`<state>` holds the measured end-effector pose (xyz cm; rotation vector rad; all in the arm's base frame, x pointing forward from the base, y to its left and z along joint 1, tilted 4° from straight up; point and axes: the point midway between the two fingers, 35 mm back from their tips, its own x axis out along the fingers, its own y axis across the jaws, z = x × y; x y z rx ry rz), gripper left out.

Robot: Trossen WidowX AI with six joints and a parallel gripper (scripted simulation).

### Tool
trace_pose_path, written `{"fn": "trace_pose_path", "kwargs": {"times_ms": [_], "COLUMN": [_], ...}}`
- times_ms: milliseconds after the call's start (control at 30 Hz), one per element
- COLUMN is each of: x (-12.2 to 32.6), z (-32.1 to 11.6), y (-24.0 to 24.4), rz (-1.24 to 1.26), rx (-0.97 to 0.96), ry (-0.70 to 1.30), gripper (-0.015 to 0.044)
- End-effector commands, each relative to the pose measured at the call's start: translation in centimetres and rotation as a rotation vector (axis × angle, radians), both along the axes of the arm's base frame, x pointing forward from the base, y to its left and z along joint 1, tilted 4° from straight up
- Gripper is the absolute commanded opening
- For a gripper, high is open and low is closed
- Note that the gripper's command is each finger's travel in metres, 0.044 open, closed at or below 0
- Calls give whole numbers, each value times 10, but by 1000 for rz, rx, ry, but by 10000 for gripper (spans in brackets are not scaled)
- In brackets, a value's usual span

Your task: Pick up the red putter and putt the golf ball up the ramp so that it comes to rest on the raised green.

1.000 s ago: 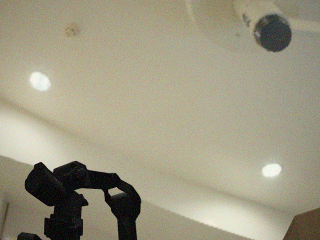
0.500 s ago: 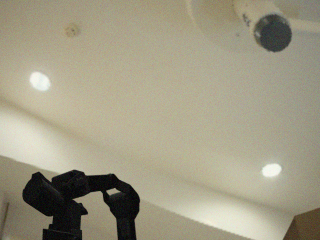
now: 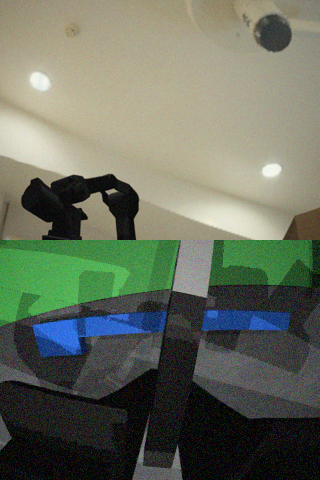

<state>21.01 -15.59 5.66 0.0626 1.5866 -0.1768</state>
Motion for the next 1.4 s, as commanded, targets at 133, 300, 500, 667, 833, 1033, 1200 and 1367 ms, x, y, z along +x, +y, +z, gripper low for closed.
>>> {"fn": "trace_pose_path", "kwargs": {"times_ms": [133,300,500,667,833,1033,1200,1367], "x": [0,-3,-4,-5,3,19,17,17], "z": [0,0,0,-1,-2,-7,-11,-8], "y": [-5,-24,-31,-28,-10,65,106,106], "rz": [1,4,5,1,2,4,5,5], "rx": [-2,-7,-9,-2,0,3,2,2], "ry": [-1,-3,-3,1,0,-4,-5,-5], "gripper": [0,0,0,0,0,0,0,0]}}
